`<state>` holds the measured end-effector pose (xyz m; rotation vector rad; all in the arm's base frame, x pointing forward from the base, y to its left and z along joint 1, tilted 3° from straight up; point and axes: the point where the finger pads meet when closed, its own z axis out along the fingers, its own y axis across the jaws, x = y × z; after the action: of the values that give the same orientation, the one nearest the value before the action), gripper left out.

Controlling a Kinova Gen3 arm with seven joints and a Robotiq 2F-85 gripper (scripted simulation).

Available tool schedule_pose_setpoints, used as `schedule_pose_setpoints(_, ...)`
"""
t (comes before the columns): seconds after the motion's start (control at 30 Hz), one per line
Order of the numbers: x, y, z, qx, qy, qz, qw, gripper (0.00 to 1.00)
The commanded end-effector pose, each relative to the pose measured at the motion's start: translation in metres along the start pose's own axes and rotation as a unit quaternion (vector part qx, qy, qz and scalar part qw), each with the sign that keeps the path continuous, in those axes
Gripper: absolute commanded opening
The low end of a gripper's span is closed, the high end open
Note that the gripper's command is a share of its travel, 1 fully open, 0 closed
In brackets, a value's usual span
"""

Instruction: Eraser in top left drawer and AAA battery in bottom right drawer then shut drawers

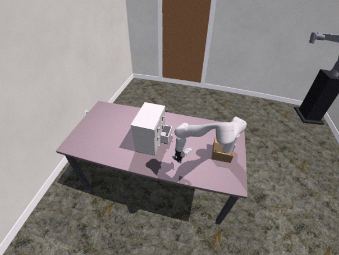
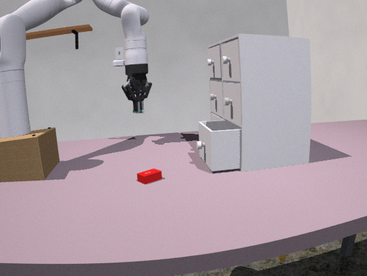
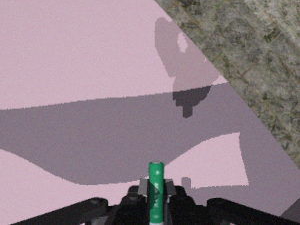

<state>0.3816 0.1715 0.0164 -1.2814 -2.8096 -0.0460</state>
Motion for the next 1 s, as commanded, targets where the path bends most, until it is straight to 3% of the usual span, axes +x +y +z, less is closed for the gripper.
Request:
schedule_pose_setpoints(0.0, -0.005, -0.002, -0.001, -0.001, 0.000, -0.002, 1.000, 0.05)
schedule_pose_setpoints(0.33, -0.053, -0.028, 0.000, 0.003, 0.000, -0.067, 0.998, 0.05)
schedule_pose_setpoints(0.43, -0.053, -0.028, 0.000, 0.003, 0.000, -0.067, 0.998, 0.05)
schedule_pose_setpoints(0.63, -0.089, -0.054, 0.000, 0.004, 0.000, -0.122, 0.993, 0.05)
schedule_pose_setpoints(0.97, -0.126, -0.086, 0.000, 0.005, 0.001, -0.182, 0.983, 0.05)
